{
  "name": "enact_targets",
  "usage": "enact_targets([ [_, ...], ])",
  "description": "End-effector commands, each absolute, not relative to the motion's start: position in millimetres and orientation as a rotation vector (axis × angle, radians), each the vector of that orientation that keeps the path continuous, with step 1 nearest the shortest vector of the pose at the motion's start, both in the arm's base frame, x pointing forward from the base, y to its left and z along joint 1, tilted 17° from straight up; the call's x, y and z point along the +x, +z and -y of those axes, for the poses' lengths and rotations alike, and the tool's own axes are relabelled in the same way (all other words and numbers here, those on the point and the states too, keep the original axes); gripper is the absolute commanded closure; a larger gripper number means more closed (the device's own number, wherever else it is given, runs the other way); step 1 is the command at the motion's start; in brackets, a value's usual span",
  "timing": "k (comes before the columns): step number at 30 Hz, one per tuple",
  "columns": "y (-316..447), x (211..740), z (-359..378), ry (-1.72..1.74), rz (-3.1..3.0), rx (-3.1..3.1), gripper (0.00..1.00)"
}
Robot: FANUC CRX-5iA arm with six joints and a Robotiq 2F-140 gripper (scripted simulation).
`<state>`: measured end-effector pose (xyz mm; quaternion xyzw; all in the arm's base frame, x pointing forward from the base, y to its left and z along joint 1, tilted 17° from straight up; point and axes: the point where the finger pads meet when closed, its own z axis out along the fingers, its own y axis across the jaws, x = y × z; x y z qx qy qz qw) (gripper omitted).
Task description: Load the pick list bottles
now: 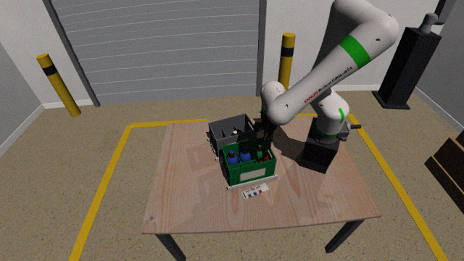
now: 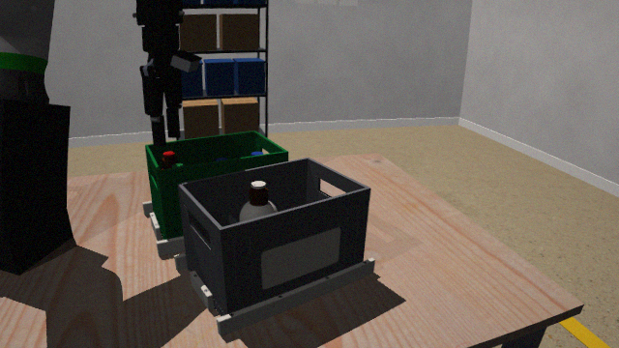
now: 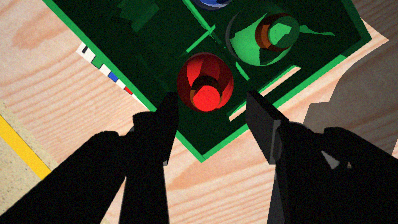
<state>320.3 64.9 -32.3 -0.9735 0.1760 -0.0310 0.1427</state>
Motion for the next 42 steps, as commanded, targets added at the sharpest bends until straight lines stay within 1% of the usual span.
enact_targets([
  [1,-24,320,-63,-0.091,-0.507,-2.808,0.56],
  [15,1,317,-56,-0.091,-0.507,-2.808,0.56],
  [42,71,313,-151,-0.091,-0.507,-2.808,0.56],
])
